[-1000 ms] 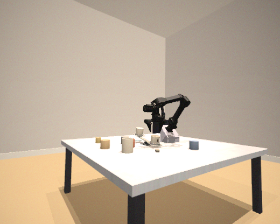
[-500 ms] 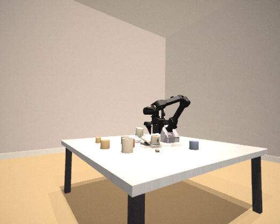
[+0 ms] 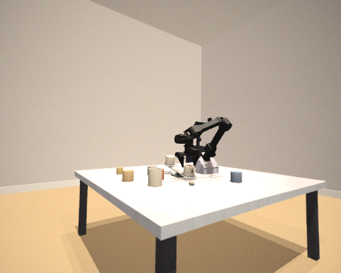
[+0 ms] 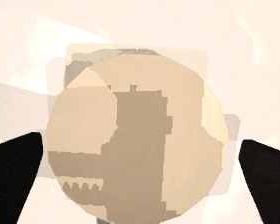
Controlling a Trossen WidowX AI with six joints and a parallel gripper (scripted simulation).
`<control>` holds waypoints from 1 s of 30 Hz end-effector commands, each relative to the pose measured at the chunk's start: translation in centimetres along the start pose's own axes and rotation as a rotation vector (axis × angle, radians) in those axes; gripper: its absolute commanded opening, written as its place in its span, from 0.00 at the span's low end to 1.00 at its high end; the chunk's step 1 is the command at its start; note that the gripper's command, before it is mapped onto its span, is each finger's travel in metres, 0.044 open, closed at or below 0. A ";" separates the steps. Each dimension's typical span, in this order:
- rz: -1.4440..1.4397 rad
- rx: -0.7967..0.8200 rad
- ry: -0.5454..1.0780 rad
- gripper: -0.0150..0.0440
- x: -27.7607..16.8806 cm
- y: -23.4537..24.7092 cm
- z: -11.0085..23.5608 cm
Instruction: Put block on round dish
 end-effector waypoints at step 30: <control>-0.008 0.004 0.000 0.78 -0.1 0.3 -3.3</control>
Point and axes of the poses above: the point midway between the two fingers, 35 mm back from their tips, its own z axis back along the fingers, its own y axis across the jaws, x = y × z, the point moved 8 cm from there along z, back along the fingers, and after that the axes turned 14 degrees about -z, right-handed, at the moved point
